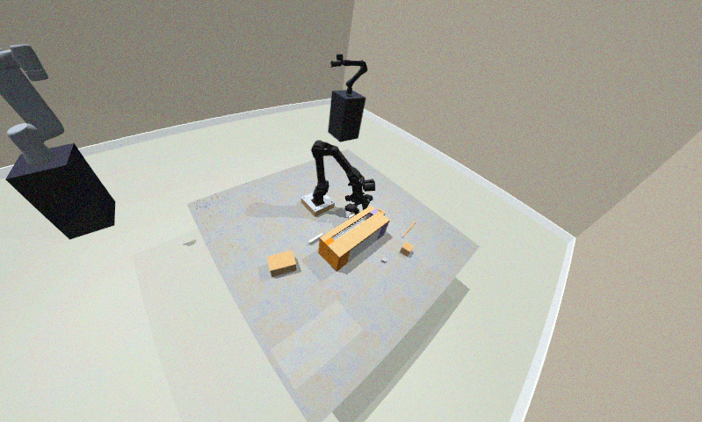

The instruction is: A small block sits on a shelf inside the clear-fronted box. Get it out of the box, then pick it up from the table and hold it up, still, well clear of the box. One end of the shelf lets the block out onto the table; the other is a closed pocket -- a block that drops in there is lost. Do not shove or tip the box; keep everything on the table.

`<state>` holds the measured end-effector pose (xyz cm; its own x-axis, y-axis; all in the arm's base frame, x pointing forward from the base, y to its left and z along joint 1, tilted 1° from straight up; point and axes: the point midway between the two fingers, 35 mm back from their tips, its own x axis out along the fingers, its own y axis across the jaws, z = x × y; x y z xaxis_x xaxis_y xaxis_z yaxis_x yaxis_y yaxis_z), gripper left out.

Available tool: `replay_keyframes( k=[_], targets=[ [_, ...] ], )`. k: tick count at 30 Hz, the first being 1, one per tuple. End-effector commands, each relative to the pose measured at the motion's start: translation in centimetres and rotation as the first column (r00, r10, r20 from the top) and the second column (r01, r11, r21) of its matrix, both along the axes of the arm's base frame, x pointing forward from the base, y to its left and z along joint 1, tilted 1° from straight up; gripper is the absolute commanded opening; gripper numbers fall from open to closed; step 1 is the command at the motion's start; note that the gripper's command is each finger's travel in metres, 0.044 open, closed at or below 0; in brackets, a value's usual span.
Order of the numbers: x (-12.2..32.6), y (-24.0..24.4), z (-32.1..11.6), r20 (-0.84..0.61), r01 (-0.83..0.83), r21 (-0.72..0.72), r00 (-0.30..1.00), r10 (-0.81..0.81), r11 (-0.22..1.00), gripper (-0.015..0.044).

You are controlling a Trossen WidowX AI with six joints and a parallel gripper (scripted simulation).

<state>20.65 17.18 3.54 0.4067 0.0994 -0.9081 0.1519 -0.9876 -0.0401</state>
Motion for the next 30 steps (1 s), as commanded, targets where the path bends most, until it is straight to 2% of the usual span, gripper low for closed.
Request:
replay_keyframes(
  k=[1,18,26,29,30],
  targets=[
    [-0.1,-0.1,-0.7,0.001,0.002,-0.004,1.000,-0.002,1.000,0.0285],
    [-0.3,-0.2,-3.1,0.000,0.002,-0.004,1.000,-0.002,1.000,0.0285],
    [-0.3,-0.2,-3.1,0.000,0.002,-0.004,1.000,-0.002,1.000,0.0075],
    [-0.3,-0.2,-3.1,0.000,0.002,-0.004,1.000,-0.002,1.000,0.0055],
    [-0.3,-0.2,-3.1,0.002,0.008,0.000,1.000,-0.008,1.000,0.0029]
  ],
)
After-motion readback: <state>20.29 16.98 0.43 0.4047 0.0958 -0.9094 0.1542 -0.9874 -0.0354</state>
